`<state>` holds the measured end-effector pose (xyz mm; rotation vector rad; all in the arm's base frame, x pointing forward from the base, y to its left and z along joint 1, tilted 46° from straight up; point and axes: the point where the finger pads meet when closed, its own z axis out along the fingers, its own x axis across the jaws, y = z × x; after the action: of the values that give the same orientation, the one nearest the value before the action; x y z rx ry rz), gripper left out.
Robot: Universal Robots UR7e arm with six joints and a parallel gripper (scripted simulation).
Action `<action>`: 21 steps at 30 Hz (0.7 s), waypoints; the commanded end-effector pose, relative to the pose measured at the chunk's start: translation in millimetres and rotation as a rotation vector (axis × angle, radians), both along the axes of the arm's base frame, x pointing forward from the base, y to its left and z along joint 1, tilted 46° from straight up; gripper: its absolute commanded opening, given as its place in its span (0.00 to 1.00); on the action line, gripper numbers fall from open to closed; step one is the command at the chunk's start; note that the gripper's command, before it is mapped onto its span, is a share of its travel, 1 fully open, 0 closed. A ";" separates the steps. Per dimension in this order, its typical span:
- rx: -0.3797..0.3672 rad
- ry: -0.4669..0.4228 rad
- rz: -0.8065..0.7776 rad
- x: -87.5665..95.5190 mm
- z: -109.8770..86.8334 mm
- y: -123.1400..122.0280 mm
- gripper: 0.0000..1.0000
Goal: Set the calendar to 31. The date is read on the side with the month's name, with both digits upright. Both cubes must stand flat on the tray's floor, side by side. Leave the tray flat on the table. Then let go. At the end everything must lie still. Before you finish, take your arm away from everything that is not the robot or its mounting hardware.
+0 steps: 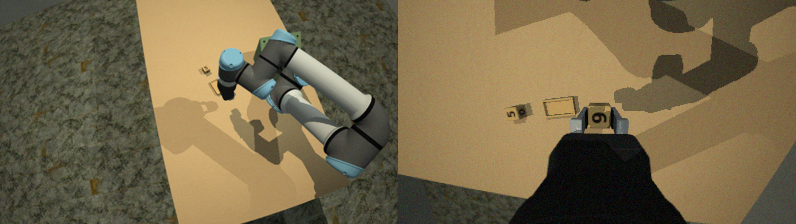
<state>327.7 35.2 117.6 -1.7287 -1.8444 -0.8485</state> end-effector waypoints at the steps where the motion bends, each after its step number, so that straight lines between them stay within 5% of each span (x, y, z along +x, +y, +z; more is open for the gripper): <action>1: -0.001 -0.061 0.062 -2.3 2.3 6.6 0.60; 21: -0.003 -0.083 0.083 -2.4 3.3 7.5 0.60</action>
<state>326.2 41.3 121.6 -1.6321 -1.9597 -0.8957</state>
